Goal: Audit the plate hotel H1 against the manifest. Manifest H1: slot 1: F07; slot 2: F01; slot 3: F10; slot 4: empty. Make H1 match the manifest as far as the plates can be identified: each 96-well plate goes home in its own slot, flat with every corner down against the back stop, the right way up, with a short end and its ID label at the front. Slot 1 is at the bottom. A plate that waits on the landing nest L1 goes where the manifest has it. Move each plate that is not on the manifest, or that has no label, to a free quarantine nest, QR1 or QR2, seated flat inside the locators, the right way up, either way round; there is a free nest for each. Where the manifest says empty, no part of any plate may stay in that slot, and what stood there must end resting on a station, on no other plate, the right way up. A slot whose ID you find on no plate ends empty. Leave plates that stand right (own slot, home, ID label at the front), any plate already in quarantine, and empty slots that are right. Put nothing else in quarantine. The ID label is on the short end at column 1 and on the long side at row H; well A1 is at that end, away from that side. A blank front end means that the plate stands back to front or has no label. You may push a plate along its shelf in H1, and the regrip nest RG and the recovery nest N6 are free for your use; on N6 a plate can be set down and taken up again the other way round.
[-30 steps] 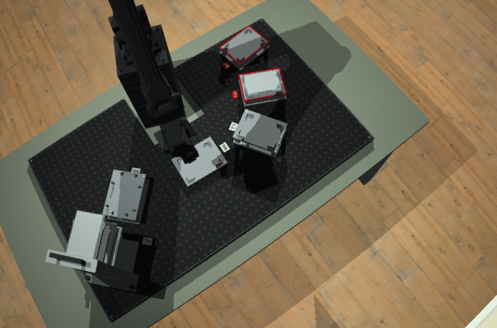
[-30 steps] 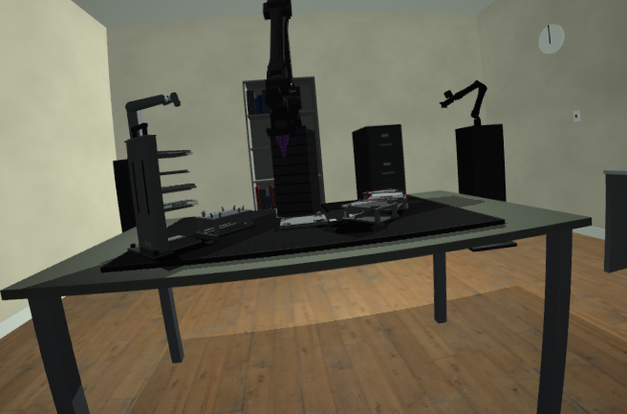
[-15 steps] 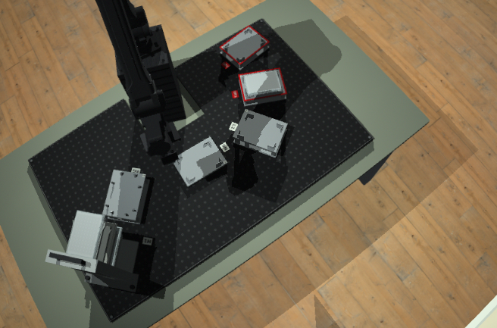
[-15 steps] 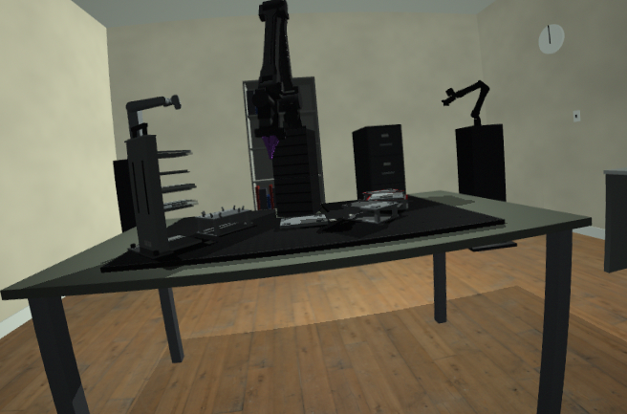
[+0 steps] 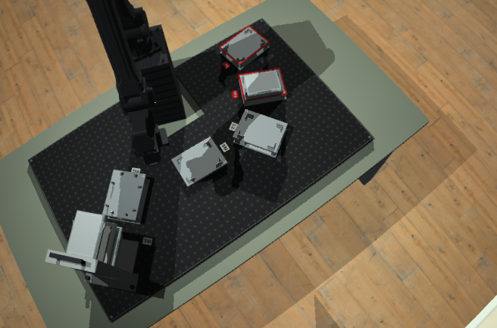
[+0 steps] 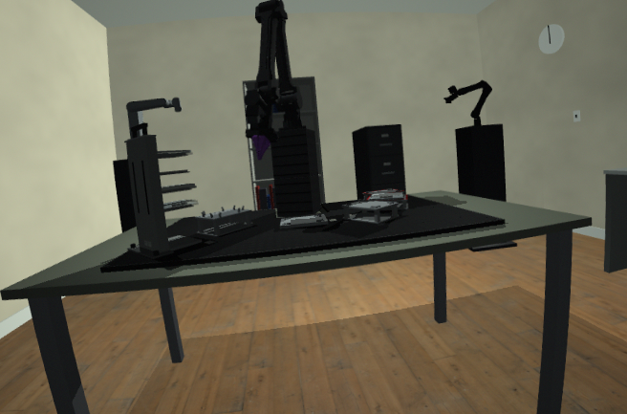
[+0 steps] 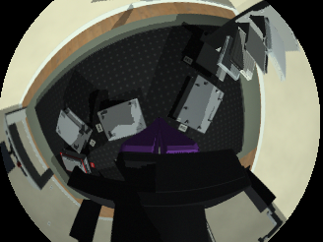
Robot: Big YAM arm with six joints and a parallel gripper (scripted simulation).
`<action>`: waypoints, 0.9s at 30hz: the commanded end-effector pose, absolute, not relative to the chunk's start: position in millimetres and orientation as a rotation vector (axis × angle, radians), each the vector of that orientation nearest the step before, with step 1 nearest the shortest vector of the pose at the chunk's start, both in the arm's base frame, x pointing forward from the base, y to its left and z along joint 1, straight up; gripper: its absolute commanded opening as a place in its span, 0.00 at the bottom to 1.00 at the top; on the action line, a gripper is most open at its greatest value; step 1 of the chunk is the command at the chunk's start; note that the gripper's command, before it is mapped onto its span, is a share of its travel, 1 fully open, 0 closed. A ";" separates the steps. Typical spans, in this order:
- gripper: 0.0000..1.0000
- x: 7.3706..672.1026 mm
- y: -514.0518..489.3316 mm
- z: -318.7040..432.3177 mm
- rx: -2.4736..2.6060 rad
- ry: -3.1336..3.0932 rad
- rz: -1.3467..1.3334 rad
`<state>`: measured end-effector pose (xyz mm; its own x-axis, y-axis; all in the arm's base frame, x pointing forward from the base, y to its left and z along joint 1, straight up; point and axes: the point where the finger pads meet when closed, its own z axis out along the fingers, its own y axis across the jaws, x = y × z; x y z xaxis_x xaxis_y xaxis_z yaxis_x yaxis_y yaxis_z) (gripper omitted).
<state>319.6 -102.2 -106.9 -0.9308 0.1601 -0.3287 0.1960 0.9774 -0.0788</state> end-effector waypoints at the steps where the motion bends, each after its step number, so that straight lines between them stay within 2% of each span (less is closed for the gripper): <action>1: 0.00 325.2 -98.3 -106.8 0.315 2.741 -0.162; 27: 0.00 323.6 -98.0 -105.8 0.609 2.424 -0.252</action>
